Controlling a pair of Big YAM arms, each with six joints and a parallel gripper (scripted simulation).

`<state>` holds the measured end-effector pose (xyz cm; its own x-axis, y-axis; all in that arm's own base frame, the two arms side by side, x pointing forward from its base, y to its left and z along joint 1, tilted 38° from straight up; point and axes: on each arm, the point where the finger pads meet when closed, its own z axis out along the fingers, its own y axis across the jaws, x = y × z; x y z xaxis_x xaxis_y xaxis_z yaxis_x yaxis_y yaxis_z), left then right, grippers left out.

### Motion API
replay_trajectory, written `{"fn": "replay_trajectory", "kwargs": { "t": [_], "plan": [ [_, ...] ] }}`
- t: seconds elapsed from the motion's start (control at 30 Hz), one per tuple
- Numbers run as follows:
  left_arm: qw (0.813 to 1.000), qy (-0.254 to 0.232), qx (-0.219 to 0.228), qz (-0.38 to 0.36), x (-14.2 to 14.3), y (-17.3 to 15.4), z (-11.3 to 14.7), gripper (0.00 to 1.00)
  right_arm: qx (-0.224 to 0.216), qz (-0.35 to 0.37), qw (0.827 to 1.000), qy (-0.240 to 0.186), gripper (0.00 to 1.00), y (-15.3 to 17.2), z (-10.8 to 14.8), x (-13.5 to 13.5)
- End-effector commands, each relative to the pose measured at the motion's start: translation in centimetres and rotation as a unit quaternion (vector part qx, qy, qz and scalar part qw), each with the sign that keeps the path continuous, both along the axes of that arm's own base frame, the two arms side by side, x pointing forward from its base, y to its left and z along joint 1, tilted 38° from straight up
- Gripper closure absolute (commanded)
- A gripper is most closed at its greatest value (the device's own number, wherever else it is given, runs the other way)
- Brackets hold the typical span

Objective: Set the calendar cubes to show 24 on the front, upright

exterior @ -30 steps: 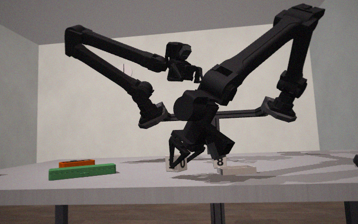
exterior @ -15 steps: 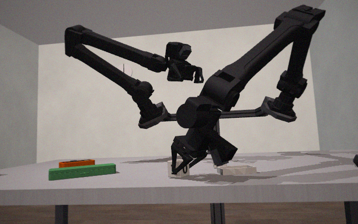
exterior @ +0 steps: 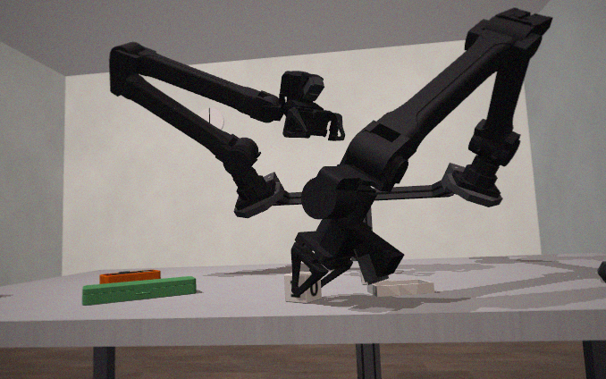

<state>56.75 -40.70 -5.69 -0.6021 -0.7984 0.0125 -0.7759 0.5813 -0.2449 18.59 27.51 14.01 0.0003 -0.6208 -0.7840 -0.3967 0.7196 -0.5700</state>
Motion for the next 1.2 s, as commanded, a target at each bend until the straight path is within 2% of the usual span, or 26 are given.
{"fn": "replay_trajectory", "kwargs": {
  "t": [0.0, 0.03, 0.17, 0.2, 0.23, 0.27, 0.3, 0.33, 0.37, 0.47, 0.5, 0.57, 0.7, 0.73, 0.8, 0.97, 1.03, 1.07, 1.1, 1.17],
  "plan": [
    [1.000, -0.022, -0.014, 0.000, 1.0, -0.4, 2.8, 0.60, 0.008, 0.001, 1.000, -0.001, 0.00, 0.4, 0.3, 0.0],
    [1.000, -0.014, -0.008, 0.001, 1.1, 0.2, 1.2, 0.60, 0.008, 0.001, 1.000, -0.001, 0.00, 0.4, 0.3, 0.0],
    [1.000, -0.019, -0.011, 0.004, 1.7, 0.1, 1.6, 0.60, 0.008, 0.001, 1.000, -0.001, 0.00, 0.4, 0.3, 0.0],
    [1.000, -0.019, -0.012, 0.004, 1.7, 0.1, 1.6, 0.49, 0.008, 0.001, 1.000, -0.001, 0.00, 0.4, 0.3, 0.0],
    [1.000, -0.019, -0.012, 0.004, 1.7, 0.1, 1.6, 0.44, 0.008, 0.001, 1.000, -0.001, 0.00, 0.4, 0.3, 0.0],
    [1.000, -0.010, -0.006, 0.004, 1.4, 0.3, 1.7, 0.32, 0.008, 0.001, 1.000, -0.001, 0.00, 0.4, 0.3, 0.0],
    [1.000, -0.007, -0.003, 0.002, 1.2, 0.1, 1.9, 0.31, 0.008, 0.001, 1.000, -0.001, 0.00, 0.4, 0.3, 0.0],
    [1.000, -0.003, 0.000, -0.001, 1.0, 0.0, 2.1, 0.31, 0.008, 0.001, 1.000, -0.001, 0.00, 0.4, 0.3, 0.0],
    [1.000, -0.011, -0.004, 0.003, 1.8, 0.7, 3.8, 0.31, 0.008, 0.001, 1.000, -0.001, 0.00, 0.4, 0.3, 0.0],
    [1.000, -0.011, -0.004, 0.003, 1.9, 0.9, 4.0, 0.31, 0.008, 0.001, 1.000, -0.001, 0.00, 0.4, 0.3, 0.0],
    [1.000, -0.004, 0.000, -0.007, 0.5, 0.1, 3.6, 0.31, 0.008, 0.001, 1.000, -0.001, 0.00, 0.4, 0.3, 0.0],
    [1.000, -0.003, 0.000, -0.013, -0.6, -1.0, 4.2, 0.31, 0.008, 0.001, 1.000, -0.001, 0.00, 0.4, 0.3, 0.0],
    [1.000, -0.003, -0.001, -0.010, -0.7, -1.0, 4.4, 0.31, 0.008, 0.001, 1.000, -0.001, 0.00, 0.4, 0.3, 0.0],
    [1.000, -0.004, 0.001, -0.002, 0.2, 0.3, 4.5, 0.19, 0.008, 0.001, 1.000, -0.001, 0.00, 0.4, 0.3, 0.0],
    [1.000, -0.004, 0.000, -0.006, 0.0, 0.5, 5.3, 0.00, 0.008, 0.001, 1.000, -0.001, 0.00, 0.4, 0.3, 0.0],
    [1.000, 0.002, 0.003, -0.005, -1.2, 1.4, 8.2, 0.00, 0.008, 0.001, 1.000, -0.001, 0.00, 0.4, 0.3, 0.0],
    [1.000, 0.002, 0.003, -0.005, -1.2, 1.4, 8.2, 0.00, 0.008, 0.001, 1.000, -0.001, 0.00, 0.4, 0.3, 0.0],
    [1.000, -0.003, 0.000, -0.004, -1.0, 1.2, 9.3, 0.00, 0.008, 0.001, 1.000, -0.001, 0.00, 0.4, 0.3, 0.0],
    [1.000, -0.009, -0.005, -0.012, -1.7, -0.1, 9.7, 0.00, 0.008, 0.001, 1.000, -0.001, 0.00, 0.4, 0.3, 0.0],
    [1.000, -0.011, -0.008, -0.007, -2.4, 0.0, 9.4, 0.00, 0.008, 0.001, 1.000, -0.001, 0.00, 0.4, 0.3, 0.0]
  ]
}}
